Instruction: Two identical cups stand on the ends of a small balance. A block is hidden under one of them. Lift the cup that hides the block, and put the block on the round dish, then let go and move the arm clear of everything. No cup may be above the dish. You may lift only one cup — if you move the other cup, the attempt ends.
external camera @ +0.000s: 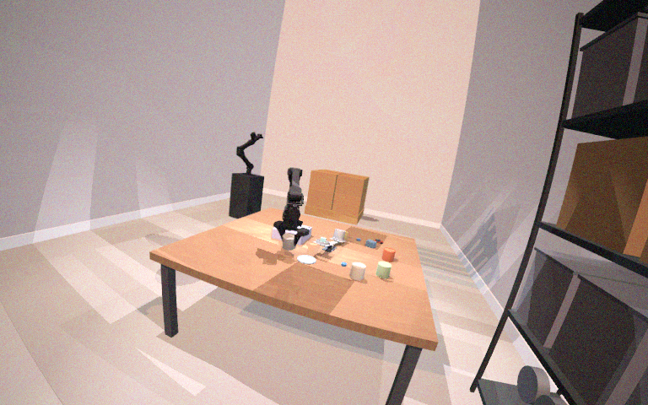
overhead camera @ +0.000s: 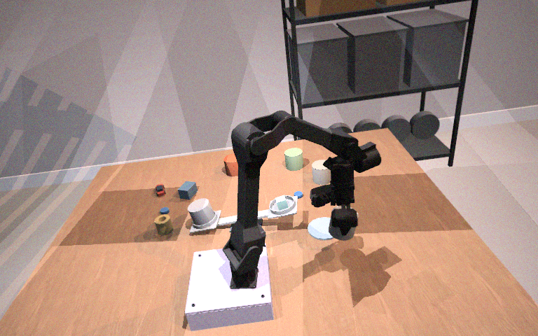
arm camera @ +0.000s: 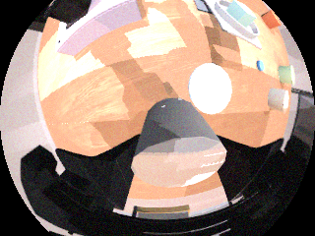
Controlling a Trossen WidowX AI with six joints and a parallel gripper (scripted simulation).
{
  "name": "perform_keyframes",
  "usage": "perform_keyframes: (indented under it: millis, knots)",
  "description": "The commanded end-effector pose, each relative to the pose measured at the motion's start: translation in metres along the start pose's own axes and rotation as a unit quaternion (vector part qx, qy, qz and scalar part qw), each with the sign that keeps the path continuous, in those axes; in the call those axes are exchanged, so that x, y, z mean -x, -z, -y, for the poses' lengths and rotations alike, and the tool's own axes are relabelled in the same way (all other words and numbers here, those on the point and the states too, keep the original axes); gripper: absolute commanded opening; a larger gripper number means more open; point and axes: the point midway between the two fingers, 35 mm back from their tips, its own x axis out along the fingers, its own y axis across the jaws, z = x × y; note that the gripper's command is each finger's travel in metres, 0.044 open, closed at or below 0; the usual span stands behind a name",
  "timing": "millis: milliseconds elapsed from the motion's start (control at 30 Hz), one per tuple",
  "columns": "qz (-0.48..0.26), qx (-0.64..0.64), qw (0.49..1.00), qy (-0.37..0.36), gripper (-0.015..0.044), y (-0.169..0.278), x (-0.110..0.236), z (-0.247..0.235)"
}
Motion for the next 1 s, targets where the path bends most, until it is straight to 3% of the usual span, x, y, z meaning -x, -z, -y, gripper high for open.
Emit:
perform_keyframes:
  millis: [0, 300, 900, 967]
  knots:
    - [-0.001, 0.005, 1.000, -0.001, 0.0000, 0.003, -0.005, -0.005]
    - [-0.001, 0.005, 1.000, -0.001, 0.0000, 0.003, -0.042, -0.005]
    - [0.000, 0.005, 1.000, -0.001, 0.0000, 0.003, -0.063, -0.005]
    - [-0.001, 0.002, 1.000, 0.000, 0.0053, 0.003, -0.057, -0.004]
